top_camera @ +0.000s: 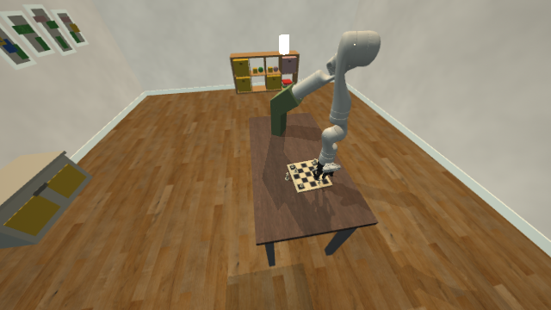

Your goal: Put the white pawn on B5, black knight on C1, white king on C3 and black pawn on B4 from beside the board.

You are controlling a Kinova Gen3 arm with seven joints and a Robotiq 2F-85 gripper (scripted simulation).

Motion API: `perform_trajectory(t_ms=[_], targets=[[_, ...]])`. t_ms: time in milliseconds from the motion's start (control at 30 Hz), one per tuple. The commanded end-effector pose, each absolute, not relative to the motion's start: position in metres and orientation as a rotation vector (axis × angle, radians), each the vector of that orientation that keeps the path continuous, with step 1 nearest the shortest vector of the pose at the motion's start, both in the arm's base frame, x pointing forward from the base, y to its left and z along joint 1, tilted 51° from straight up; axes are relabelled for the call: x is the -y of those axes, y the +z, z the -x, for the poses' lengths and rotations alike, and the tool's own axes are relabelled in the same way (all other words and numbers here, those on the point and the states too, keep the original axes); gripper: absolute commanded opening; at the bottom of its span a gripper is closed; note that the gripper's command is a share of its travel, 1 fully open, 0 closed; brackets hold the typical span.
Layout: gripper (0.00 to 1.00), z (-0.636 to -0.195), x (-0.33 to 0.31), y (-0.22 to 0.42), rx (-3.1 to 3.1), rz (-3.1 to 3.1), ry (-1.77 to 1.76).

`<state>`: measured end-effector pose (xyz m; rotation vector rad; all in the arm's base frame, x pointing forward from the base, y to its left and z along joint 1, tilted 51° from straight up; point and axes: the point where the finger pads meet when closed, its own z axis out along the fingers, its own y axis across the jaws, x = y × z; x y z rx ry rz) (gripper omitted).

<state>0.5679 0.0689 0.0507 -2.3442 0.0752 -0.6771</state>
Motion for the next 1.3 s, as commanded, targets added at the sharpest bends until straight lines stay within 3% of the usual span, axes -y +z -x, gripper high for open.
perform_trajectory(t_ms=[0,667,700,1267], targets=[[0.34,-0.559,-0.051,0.064,-0.094,2.347,-0.681],[0.34,-0.535,-0.02,0.096,-0.095,2.347,-0.684],[1.0,-0.535,-0.02,0.096,-0.095,2.347,-0.684],[1.0,-0.535,-0.02,0.096,-0.095,2.347,-0.684]])
